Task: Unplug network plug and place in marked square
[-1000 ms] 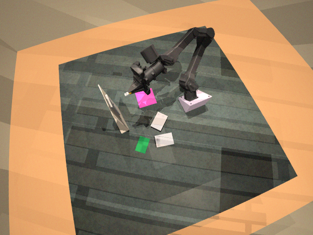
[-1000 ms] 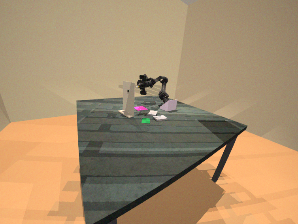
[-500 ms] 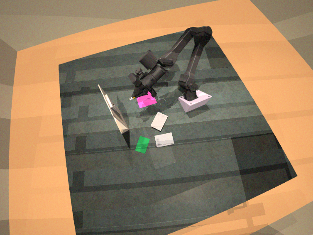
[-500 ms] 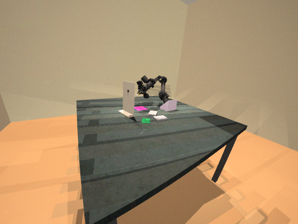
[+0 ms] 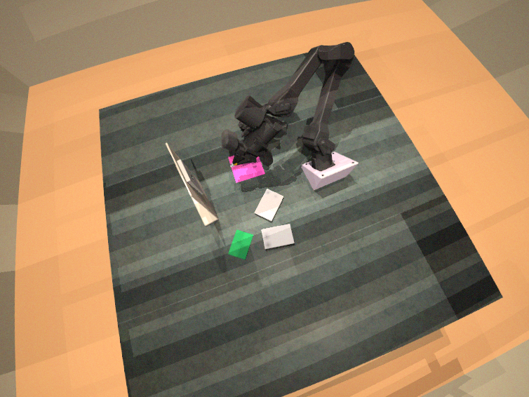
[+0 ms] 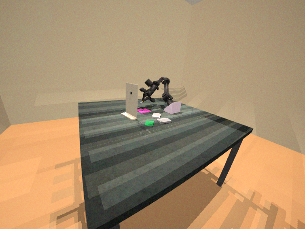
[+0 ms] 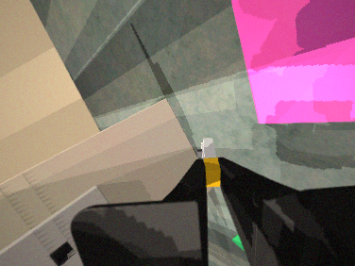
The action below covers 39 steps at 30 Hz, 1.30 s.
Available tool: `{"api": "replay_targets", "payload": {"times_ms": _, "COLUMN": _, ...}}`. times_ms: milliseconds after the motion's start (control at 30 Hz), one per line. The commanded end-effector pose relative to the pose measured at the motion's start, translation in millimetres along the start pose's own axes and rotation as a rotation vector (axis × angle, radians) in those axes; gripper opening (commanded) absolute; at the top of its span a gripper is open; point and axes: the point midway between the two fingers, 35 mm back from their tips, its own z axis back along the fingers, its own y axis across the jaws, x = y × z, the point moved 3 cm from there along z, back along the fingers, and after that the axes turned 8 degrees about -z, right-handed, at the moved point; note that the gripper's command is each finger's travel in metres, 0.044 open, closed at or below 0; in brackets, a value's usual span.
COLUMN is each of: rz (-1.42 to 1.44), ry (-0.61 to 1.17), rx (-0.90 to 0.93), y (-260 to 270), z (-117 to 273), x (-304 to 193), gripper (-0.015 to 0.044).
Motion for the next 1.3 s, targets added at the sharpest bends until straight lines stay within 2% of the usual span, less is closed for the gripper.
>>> {"api": "replay_targets", "payload": {"times_ms": 0, "rz": -0.035, "ry": -0.100, "rx": -0.037, "y": -9, "z": -1, "x": 8, "gripper": 0.0000}}
{"api": "replay_targets", "payload": {"times_ms": 367, "rz": -0.101, "ry": -0.353, "rx": -0.067, "y": -24, "z": 4, "x": 31, "gripper": 0.0000}}
{"api": "replay_targets", "payload": {"times_ms": 1267, "rz": -0.105, "ry": -0.354, "rx": -0.074, "y": -39, "z": -15, "x": 36, "gripper": 0.0000}}
